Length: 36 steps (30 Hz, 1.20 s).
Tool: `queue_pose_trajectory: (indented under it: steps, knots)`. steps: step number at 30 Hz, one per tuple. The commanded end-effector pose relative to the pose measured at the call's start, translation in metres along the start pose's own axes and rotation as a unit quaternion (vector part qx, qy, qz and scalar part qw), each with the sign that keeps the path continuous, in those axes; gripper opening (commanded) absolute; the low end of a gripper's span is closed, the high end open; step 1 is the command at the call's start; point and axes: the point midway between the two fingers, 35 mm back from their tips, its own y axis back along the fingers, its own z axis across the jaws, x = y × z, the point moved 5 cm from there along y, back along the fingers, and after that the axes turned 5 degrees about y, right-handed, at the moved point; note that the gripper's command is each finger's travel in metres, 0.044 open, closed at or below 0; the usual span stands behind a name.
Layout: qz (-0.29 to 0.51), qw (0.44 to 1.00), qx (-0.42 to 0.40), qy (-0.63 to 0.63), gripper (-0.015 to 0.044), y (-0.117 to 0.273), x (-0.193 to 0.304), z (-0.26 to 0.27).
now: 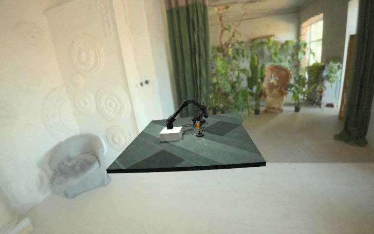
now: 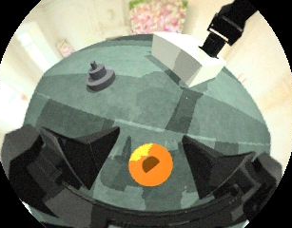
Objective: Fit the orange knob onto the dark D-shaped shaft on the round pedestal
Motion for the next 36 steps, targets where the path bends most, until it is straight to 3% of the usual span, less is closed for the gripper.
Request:
queue_pose_trajectory:
  steps: [1, 14, 26, 31, 36]
  knots:
    - [0.018, 1.000, 0.002, -0.002, 0.0440, 0.004, -0.004, 0.000]
    - [0.342, 0.939, -0.029, -0.004, 0.0440, 0.069, -0.088, -0.007]
    - [0.346, 0.938, -0.033, 0.003, 0.0440, 0.069, -0.089, -0.007]
    - [0.332, 0.917, -0.103, 0.195, 0.0440, 0.069, -0.089, -0.007]
    - [0.298, 0.844, -0.179, 0.408, 0.0440, 0.069, -0.088, -0.007]
